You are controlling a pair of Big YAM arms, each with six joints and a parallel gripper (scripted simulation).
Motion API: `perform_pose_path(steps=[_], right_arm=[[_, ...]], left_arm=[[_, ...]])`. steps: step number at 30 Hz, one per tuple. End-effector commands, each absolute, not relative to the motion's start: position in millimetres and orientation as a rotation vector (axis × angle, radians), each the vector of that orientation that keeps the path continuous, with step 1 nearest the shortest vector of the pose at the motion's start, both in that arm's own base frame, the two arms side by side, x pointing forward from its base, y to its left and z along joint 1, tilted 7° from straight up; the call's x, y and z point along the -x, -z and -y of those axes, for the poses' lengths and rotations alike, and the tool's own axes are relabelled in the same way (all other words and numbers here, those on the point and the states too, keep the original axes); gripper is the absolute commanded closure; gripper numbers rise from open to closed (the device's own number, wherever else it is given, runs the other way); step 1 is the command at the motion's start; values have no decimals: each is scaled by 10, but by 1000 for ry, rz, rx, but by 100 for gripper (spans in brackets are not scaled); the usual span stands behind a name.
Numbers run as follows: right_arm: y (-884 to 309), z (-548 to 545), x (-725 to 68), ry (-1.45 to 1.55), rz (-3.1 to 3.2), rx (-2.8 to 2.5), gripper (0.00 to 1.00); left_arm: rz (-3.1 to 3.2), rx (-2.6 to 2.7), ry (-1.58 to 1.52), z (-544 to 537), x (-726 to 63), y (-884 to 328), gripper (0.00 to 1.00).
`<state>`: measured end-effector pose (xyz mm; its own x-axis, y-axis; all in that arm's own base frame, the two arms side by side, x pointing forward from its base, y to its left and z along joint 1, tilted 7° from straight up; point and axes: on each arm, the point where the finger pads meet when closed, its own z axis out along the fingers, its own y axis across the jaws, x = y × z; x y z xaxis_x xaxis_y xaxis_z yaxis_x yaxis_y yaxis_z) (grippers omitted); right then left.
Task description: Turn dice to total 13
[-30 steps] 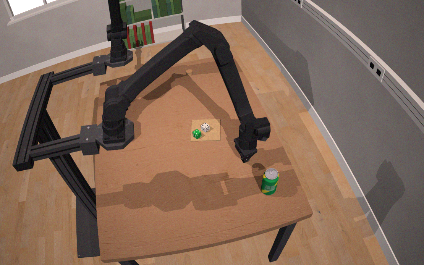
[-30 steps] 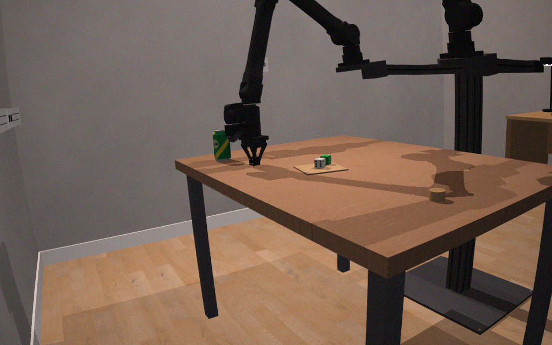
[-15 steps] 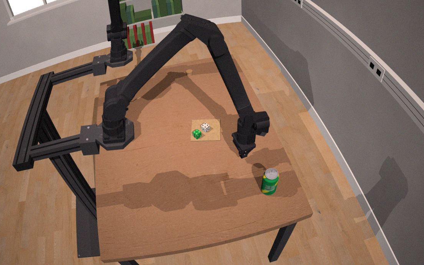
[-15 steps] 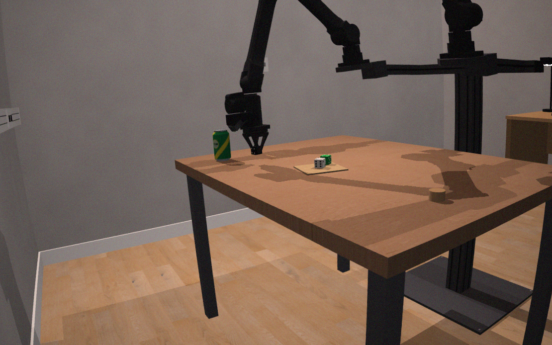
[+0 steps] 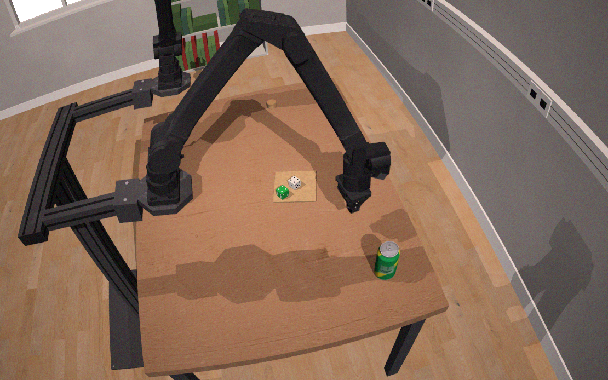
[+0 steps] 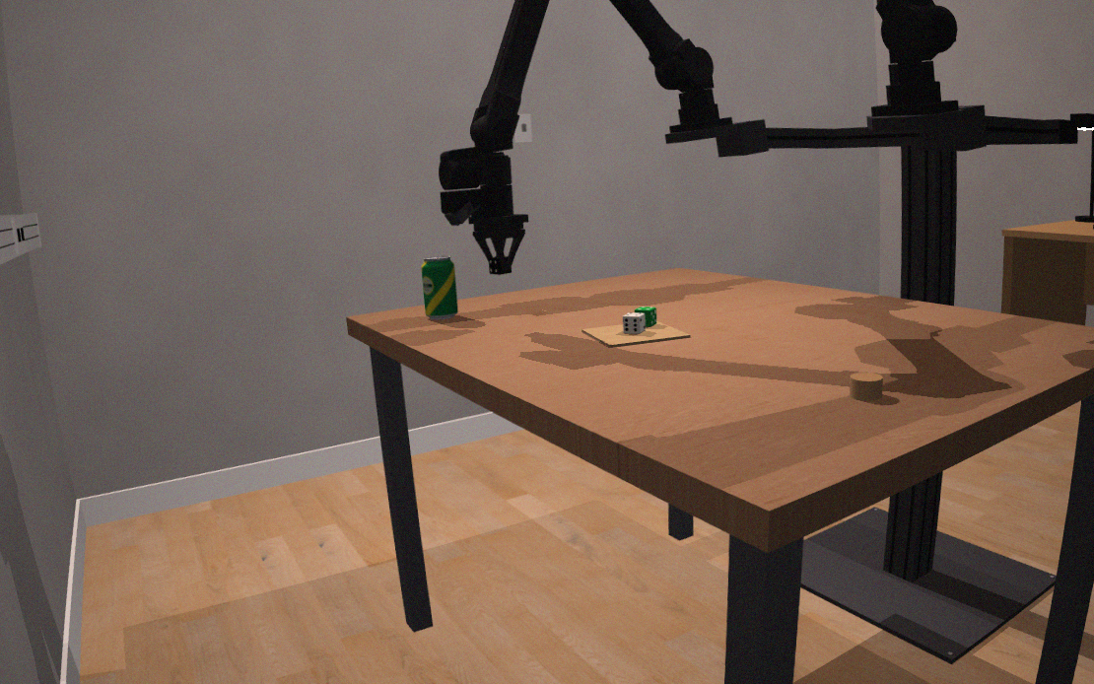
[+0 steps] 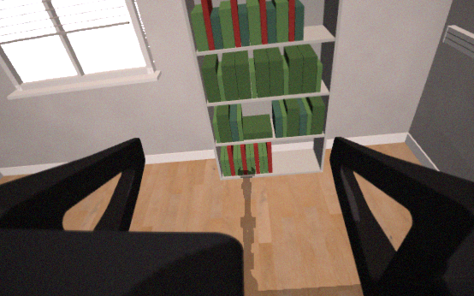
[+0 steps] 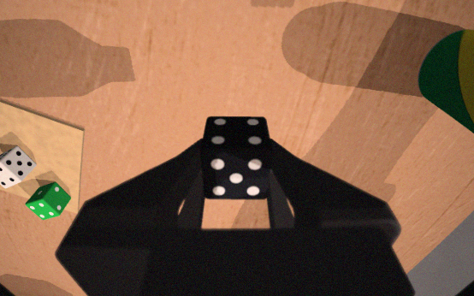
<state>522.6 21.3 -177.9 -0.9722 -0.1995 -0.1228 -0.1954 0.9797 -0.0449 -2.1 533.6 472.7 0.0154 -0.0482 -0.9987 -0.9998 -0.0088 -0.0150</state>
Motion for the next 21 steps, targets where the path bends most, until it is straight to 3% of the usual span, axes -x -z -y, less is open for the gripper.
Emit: perform_pose_path(steps=[1, 8, 21], right_arm=[[1861, -233, -5187, 47, -3024, 295, 74], [1858, -387, -5203, 51, -3013, 327, 74], [1946, -2610, -4446, 87, -2916, 851, 74]], left_arm=[[-1191, 1202, -1225, -5377, 48, -5104, 0], [-1191, 1202, -1225, -5377, 48, -5104, 0], [-1191, 1202, -1225, -5377, 48, -5104, 0]])
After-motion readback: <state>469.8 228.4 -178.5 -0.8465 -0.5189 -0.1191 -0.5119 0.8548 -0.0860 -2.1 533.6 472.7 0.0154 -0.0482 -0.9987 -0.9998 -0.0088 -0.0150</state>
